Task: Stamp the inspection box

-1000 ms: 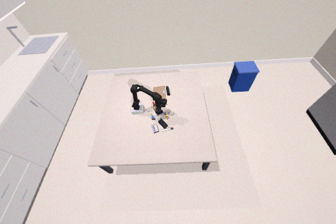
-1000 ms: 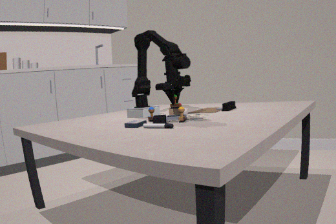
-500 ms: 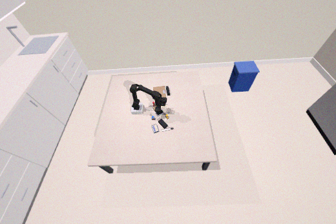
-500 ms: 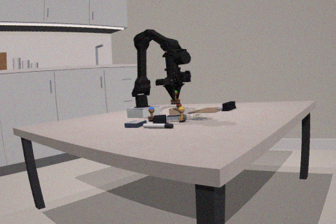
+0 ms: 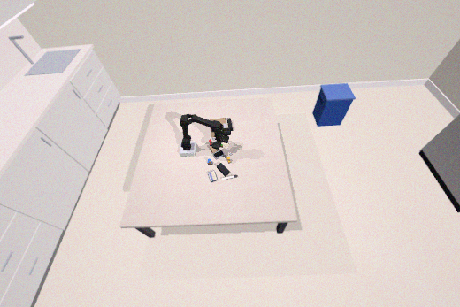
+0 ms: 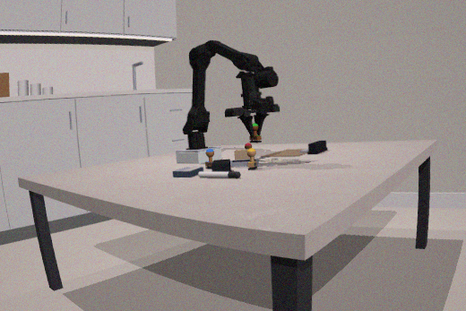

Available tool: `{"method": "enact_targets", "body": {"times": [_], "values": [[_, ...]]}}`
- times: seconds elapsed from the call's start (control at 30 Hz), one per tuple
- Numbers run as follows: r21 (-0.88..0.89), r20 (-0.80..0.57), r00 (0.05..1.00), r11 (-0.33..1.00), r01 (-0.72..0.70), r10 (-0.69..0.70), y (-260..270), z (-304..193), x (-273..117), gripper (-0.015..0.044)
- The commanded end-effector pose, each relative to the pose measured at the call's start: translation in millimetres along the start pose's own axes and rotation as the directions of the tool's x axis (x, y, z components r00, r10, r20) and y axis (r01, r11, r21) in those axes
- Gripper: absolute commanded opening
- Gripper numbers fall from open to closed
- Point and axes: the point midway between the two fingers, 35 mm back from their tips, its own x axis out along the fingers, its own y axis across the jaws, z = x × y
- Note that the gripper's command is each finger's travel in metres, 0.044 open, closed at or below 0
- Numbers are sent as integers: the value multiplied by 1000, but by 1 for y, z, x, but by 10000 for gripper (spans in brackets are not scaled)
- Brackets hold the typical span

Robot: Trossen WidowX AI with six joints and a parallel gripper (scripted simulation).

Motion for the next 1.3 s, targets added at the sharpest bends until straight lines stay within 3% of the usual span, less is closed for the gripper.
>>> {"method": "enact_targets", "body": {"times": [0.0, 0.63, 1.27], "values": [[99, 0, 1000, 995, 3, -3, 12, 1, 1, 0], [532, 11, 1000, 847, -10, 5, 74, -5, 3, 0], [545, 13, 1000, 838, -11, 4, 76, -4, 13, 0]]}}
